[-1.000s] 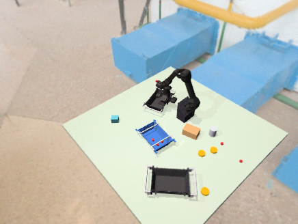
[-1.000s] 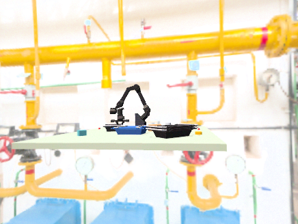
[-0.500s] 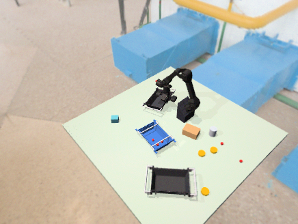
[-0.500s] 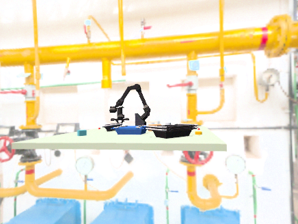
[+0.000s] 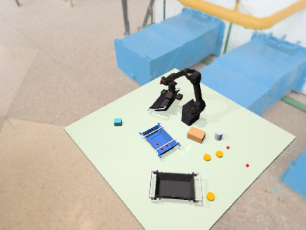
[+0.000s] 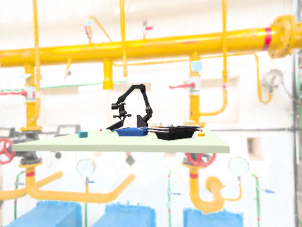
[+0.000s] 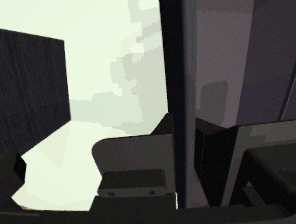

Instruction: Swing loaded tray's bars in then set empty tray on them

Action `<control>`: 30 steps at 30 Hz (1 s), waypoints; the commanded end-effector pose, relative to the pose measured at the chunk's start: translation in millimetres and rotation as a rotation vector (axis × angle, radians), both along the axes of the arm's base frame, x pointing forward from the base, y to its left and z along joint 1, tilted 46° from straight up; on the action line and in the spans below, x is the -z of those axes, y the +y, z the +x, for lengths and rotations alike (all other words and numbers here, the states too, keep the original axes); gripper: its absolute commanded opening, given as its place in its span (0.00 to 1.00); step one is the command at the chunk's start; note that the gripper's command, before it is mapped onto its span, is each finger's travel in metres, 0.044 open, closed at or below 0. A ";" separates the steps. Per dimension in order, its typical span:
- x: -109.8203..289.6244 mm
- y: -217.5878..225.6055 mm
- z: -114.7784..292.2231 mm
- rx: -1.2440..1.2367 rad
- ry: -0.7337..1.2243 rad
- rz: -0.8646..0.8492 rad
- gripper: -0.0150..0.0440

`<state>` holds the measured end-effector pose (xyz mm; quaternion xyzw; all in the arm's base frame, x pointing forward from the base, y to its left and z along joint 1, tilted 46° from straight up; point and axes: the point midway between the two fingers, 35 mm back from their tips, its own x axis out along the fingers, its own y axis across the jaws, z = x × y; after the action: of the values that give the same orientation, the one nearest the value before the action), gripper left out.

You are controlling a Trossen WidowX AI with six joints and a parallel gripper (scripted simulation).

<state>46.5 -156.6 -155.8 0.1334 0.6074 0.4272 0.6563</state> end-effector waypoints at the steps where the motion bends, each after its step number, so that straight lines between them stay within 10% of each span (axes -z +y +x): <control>1: -3.3 -12.1 2.1 -0.006 -0.011 -0.034 0.25; 30: 3.6 -89.2 19.4 -0.006 -0.012 -0.039 0.25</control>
<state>61.7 -224.5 -161.6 0.1301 0.6086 0.4246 0.6575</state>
